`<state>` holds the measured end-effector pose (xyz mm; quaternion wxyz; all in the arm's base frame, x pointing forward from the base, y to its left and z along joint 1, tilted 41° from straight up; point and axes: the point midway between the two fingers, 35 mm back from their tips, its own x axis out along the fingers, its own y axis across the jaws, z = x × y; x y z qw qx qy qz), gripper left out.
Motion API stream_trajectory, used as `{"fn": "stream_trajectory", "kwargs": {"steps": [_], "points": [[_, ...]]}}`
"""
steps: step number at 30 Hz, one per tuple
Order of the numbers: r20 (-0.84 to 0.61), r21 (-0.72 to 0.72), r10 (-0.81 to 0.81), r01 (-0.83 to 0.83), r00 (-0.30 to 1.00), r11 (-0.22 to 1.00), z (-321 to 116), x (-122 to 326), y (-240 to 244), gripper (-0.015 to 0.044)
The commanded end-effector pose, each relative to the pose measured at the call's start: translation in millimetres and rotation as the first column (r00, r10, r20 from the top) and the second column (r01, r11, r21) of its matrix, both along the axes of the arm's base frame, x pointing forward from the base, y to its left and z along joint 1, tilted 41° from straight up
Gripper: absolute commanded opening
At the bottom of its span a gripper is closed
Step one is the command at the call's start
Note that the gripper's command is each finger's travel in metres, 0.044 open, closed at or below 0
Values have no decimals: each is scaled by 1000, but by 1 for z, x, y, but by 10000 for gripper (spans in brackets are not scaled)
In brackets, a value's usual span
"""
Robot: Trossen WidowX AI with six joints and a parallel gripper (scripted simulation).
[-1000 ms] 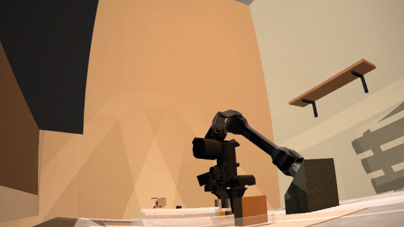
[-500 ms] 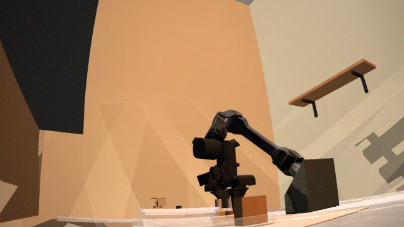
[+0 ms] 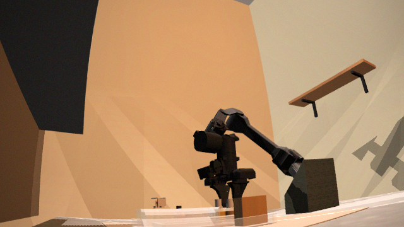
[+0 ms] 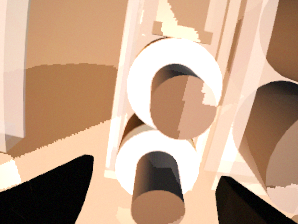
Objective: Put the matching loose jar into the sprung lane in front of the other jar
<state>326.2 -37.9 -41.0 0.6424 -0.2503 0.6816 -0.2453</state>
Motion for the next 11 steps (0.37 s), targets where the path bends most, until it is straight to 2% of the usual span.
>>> {"fn": "stream_trajectory", "kwargs": {"steps": [1,11], "points": [[5,3,-4,4,1000,1000,2,-4,2,275],[3,3,-4,4,1000,1000,3,-36,4,275]]}}
